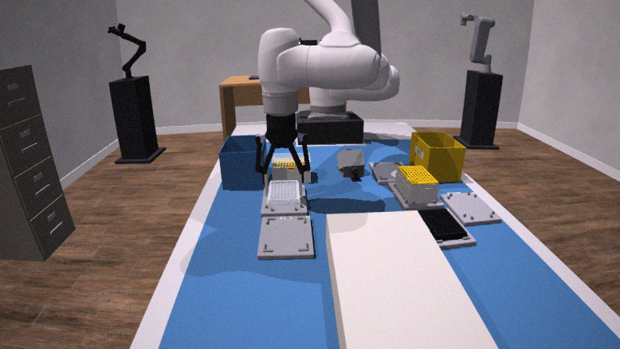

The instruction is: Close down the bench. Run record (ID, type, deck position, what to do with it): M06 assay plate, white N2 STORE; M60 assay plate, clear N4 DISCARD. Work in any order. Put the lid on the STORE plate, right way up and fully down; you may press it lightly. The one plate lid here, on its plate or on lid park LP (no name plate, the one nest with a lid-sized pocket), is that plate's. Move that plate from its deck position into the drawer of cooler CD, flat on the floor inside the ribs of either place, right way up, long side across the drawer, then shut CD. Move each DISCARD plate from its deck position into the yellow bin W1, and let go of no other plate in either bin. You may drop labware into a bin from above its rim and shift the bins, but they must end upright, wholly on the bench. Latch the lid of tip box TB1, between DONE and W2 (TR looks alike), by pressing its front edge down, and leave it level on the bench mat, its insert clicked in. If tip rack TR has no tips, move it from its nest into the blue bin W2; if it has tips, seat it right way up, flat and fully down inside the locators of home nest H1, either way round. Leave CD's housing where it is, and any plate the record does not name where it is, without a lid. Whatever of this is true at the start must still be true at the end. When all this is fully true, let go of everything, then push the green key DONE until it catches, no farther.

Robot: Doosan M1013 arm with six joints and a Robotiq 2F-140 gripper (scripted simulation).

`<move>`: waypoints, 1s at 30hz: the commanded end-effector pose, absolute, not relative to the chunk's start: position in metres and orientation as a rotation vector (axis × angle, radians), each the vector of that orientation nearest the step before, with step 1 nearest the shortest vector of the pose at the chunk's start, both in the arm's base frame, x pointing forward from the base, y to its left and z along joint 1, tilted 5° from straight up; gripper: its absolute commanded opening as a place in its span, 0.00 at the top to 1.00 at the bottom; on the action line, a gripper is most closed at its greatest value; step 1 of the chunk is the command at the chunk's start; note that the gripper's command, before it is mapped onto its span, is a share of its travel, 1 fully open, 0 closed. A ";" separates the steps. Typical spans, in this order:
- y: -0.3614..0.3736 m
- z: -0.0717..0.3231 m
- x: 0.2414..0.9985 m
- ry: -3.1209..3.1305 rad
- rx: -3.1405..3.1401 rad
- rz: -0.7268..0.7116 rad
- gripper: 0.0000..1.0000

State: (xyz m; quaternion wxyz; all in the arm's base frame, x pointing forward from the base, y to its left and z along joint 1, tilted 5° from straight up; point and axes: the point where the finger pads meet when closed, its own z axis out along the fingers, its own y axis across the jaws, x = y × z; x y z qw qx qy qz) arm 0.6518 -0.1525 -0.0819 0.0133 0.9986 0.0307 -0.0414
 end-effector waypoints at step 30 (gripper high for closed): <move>-0.151 -0.043 0.655 0.096 3.111 -0.129 1.00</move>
